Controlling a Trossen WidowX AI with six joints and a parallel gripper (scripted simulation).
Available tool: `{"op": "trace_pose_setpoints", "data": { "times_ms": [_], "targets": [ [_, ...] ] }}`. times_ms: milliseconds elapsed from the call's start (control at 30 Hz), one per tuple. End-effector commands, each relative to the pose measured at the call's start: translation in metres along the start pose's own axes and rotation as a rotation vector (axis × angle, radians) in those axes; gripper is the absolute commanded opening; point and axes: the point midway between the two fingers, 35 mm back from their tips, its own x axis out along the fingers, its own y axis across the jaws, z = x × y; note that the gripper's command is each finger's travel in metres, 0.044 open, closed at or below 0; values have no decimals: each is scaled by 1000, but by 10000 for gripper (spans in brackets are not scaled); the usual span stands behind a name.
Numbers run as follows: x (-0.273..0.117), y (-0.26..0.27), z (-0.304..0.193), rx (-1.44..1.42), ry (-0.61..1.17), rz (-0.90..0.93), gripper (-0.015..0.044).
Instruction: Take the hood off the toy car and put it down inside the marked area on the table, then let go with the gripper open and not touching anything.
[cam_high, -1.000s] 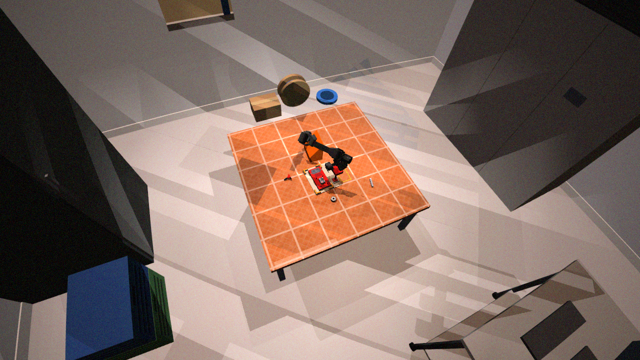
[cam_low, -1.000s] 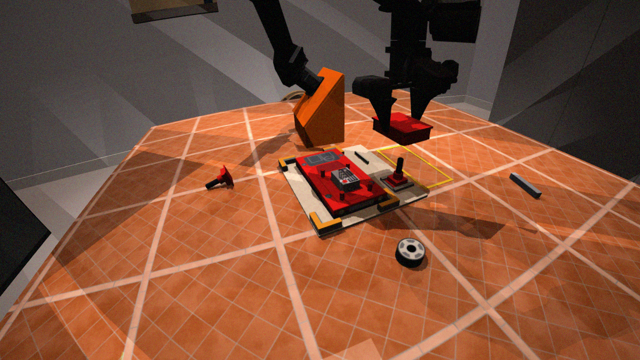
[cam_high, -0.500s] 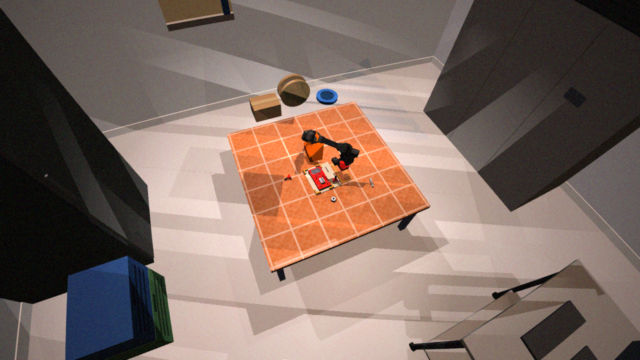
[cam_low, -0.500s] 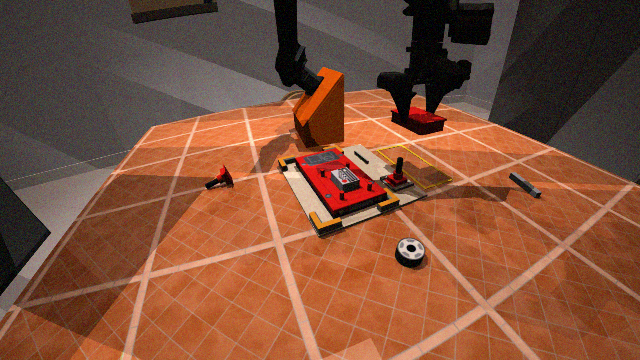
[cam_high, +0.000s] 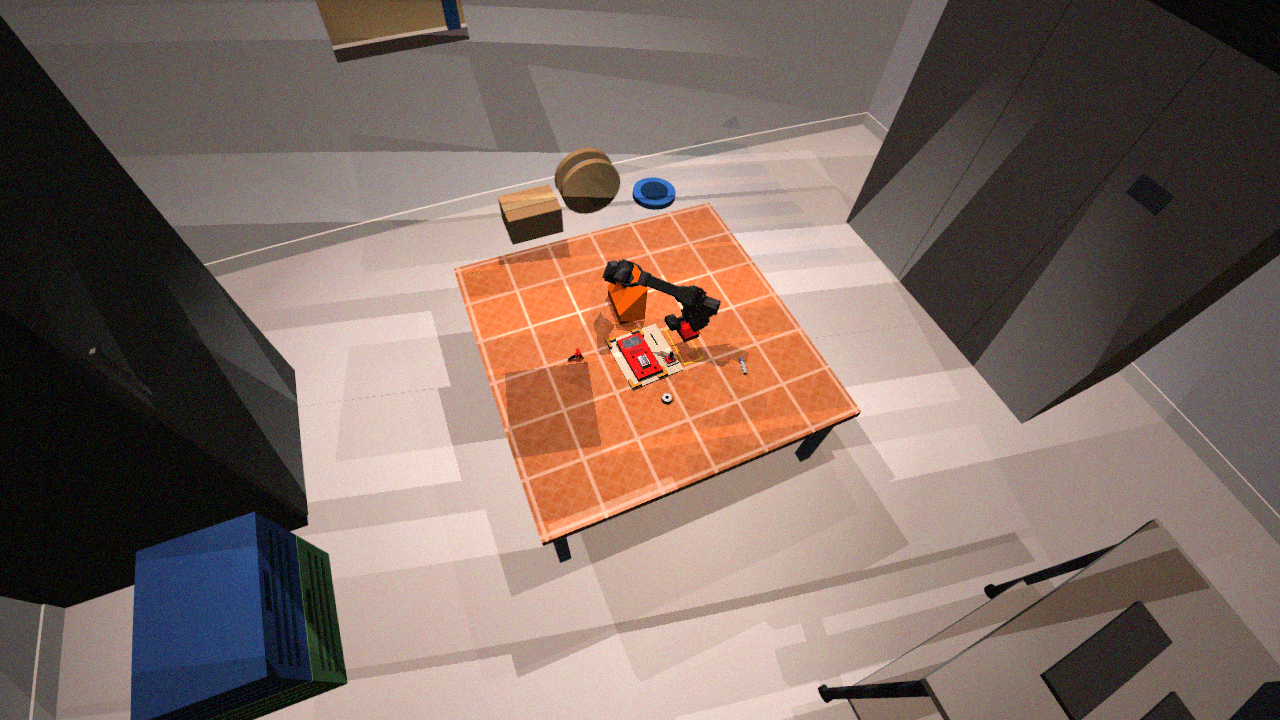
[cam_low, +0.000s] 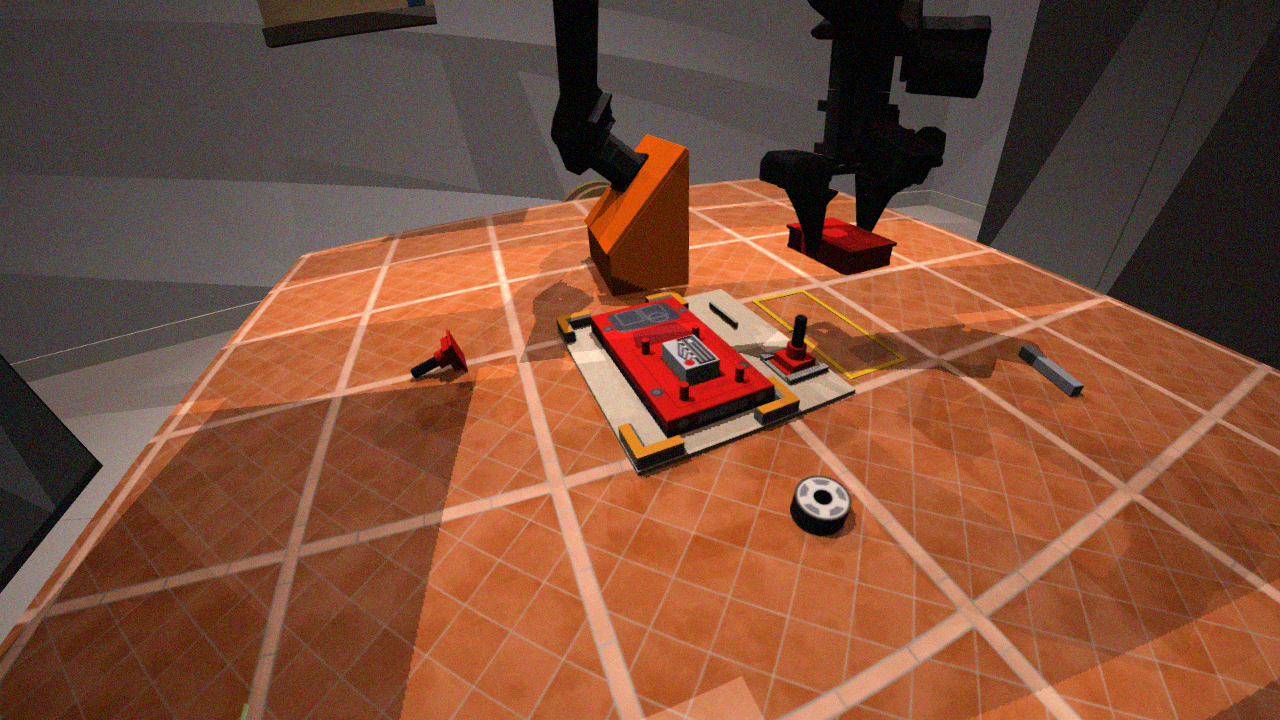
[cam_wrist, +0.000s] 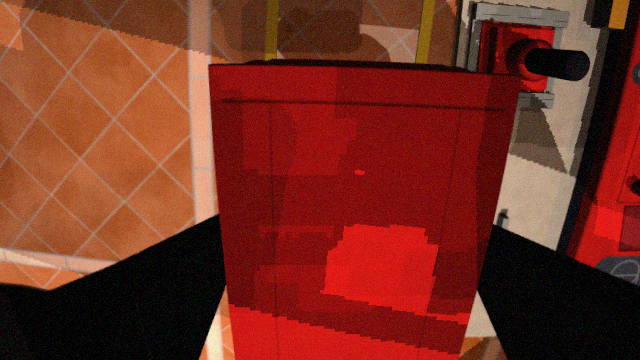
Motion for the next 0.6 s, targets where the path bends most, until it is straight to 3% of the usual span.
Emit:
{"op": "trace_pose_setpoints", "data": {
  "times_ms": [0,567],
  "targets": [
    [4,1,-1,-3,3,-1,0],
    [16,1,0,-3,2,-1,0]
  ]
}}
